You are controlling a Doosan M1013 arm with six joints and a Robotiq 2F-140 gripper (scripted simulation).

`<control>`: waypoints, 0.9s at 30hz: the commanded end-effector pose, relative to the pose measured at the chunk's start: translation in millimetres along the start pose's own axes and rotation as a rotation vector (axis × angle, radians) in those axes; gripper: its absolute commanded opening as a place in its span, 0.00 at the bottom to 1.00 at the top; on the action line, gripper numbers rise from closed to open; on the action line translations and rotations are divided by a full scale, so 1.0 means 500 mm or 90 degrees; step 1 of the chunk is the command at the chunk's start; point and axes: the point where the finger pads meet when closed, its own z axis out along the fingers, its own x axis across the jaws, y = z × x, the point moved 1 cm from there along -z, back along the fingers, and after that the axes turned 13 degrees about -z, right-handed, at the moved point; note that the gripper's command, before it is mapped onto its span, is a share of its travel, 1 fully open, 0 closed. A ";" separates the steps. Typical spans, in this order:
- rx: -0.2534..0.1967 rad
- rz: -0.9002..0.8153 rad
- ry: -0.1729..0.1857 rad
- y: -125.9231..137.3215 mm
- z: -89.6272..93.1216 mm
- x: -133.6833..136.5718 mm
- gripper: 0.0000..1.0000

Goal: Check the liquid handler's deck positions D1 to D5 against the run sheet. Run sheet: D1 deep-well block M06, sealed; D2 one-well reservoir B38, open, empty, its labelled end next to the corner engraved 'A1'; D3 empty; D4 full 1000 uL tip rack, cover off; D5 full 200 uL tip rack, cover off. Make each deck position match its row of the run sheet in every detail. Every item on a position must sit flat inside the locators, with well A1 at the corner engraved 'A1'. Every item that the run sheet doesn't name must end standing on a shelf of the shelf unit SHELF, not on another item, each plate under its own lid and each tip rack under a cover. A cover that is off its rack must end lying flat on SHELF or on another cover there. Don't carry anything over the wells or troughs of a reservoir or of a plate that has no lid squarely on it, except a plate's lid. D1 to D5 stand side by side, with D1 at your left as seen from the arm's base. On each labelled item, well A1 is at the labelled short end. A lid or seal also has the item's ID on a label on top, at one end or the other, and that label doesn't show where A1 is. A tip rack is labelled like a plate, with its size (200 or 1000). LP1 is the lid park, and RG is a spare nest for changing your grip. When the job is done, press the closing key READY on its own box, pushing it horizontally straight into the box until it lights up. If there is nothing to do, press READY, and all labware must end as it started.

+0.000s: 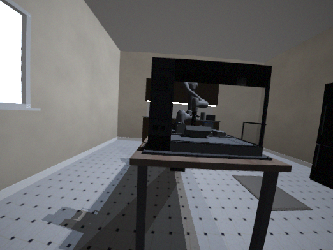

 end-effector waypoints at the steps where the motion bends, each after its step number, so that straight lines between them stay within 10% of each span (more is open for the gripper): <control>1: 0.001 0.003 0.000 -0.002 0.001 -0.001 0.79; 27: 0.002 0.006 0.001 -0.004 -0.027 0.002 0.79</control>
